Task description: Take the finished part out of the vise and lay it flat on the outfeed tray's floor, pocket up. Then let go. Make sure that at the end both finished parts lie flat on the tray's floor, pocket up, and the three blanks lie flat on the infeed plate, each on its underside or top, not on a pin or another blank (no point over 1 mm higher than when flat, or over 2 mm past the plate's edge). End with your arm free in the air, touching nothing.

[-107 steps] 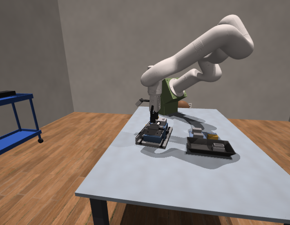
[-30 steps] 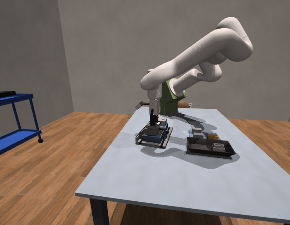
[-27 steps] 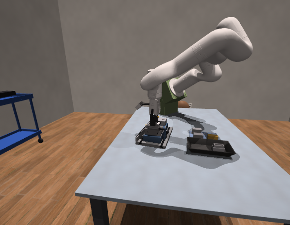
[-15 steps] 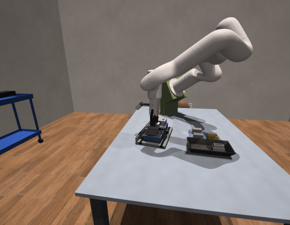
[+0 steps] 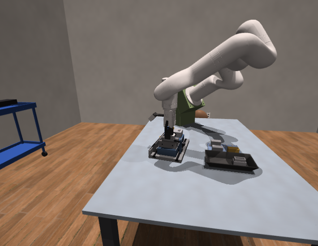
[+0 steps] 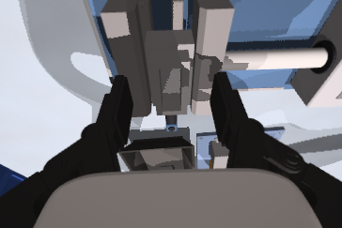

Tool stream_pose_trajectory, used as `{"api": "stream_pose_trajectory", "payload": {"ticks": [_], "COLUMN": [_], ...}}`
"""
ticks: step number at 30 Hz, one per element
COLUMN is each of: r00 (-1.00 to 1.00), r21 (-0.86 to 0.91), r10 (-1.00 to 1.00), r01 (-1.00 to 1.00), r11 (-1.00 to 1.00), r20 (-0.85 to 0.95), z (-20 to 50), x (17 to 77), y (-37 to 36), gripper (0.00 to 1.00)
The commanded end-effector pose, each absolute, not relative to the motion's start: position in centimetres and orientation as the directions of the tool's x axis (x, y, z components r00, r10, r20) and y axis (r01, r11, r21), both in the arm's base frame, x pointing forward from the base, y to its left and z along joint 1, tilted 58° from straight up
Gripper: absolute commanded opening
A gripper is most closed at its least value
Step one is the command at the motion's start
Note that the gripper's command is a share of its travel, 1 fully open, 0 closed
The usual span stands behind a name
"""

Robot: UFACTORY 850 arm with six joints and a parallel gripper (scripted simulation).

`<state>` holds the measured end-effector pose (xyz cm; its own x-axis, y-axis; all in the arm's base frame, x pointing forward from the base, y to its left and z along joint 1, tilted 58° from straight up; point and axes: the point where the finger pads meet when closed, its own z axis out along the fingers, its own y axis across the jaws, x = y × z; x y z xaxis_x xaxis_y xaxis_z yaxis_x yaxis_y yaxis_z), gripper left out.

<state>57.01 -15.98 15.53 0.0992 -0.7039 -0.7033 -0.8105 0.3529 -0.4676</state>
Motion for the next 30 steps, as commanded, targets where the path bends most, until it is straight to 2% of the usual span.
{"api": "stream_pose_trajectory", "payload": {"ticks": [1,30], "r00": [0.099,0.099], "r21": [-0.468,-0.468], "r10": [-0.704,-0.704], "r01": [-0.810,-0.810], "r11": [0.353,0.353], "r20": [-0.703,-0.703], "z": [15.50,15.29], "x": [57.10,57.33], "y": [-15.97,-15.73], "gripper": [0.69,0.69]}}
